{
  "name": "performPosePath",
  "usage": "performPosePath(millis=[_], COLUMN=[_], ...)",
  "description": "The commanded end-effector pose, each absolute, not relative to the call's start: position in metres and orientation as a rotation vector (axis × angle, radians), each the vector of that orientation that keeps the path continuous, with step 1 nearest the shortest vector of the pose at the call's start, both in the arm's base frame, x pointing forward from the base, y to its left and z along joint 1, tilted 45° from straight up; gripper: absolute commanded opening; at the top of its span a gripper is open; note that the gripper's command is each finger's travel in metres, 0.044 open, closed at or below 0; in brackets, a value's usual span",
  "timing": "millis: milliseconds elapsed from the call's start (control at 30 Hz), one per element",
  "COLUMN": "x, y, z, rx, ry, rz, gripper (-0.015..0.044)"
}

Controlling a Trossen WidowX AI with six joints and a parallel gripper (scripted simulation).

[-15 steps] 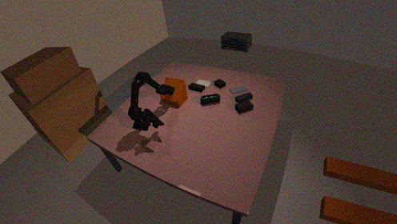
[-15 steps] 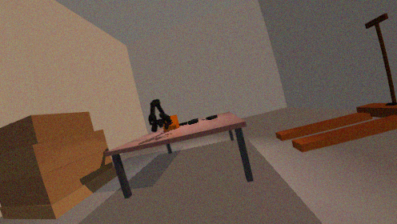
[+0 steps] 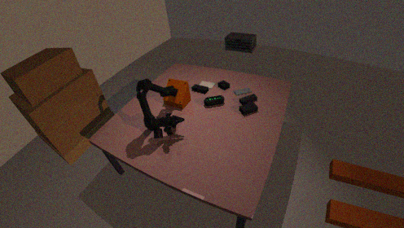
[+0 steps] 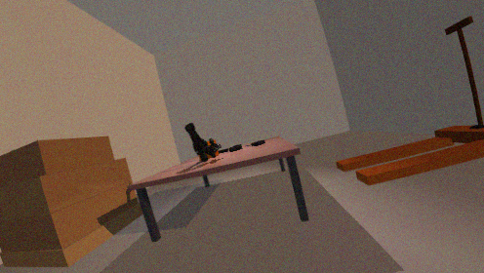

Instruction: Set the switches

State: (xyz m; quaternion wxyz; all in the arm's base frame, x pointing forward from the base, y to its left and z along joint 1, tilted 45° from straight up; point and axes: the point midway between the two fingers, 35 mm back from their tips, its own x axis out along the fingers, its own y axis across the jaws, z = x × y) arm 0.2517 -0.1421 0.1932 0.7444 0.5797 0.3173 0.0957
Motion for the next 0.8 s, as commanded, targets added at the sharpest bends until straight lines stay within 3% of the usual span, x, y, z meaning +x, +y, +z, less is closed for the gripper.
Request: performPosePath(millis=[0,467,767], x=[0.268,0.256,0.223], y=[-0.104,0.018,0.053], z=[0.153,0.017,-0.046], rx=[1.259,0.646,-0.102], ry=[0.948,1.815,2.047], rz=[0.229,0.162,-0.012], gripper=[0.0000,0.0000,0.0000])
